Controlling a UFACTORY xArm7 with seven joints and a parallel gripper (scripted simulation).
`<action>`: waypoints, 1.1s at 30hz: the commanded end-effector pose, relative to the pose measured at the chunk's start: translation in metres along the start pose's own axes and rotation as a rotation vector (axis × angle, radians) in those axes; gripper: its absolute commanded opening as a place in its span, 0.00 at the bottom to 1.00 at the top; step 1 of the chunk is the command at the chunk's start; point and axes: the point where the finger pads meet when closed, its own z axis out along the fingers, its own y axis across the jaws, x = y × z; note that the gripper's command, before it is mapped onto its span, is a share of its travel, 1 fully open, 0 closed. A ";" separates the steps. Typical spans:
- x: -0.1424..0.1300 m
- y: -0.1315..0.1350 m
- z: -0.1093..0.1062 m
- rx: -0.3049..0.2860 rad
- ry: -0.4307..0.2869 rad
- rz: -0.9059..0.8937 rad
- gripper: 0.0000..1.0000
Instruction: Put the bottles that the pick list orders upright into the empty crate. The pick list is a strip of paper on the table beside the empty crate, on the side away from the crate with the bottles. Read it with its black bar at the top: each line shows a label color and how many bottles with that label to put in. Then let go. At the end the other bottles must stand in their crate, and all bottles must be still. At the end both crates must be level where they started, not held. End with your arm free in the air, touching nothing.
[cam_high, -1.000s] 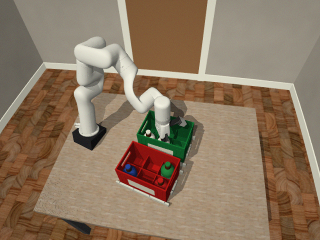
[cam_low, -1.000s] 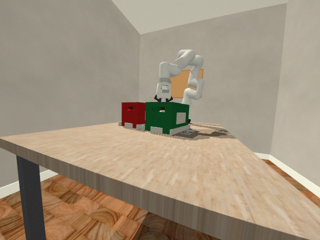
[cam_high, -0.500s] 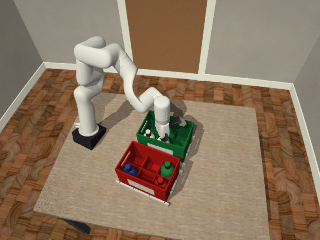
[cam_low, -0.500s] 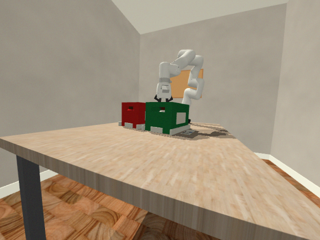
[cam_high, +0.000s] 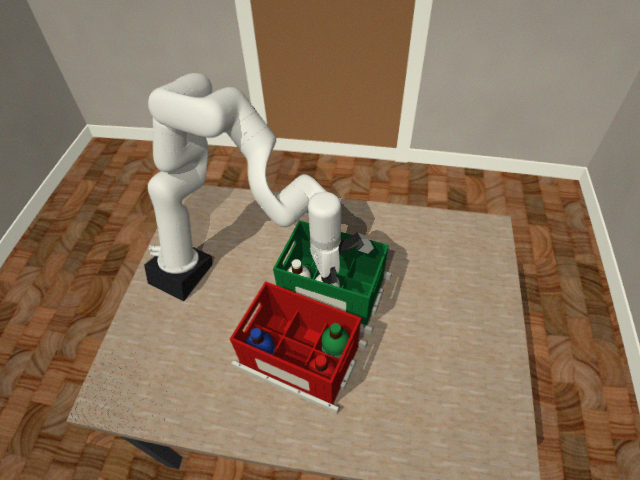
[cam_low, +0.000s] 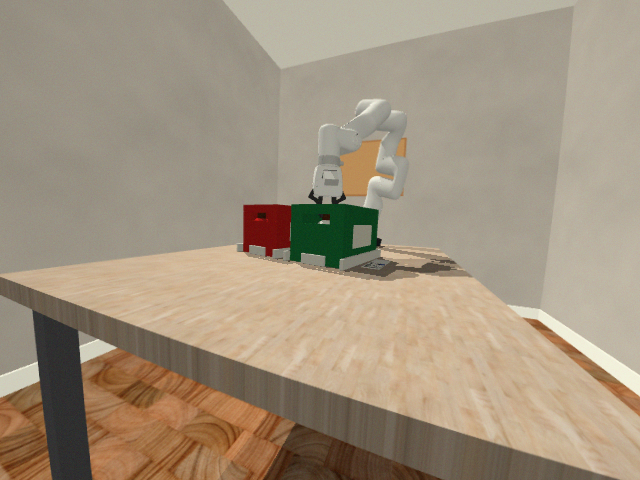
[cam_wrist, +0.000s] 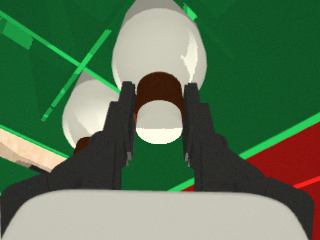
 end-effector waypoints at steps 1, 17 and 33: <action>0.001 0.001 -0.002 -0.004 0.004 0.000 0.00; 0.001 0.001 0.001 -0.004 0.003 0.000 0.65; 0.001 0.001 0.001 -0.004 0.003 0.000 0.65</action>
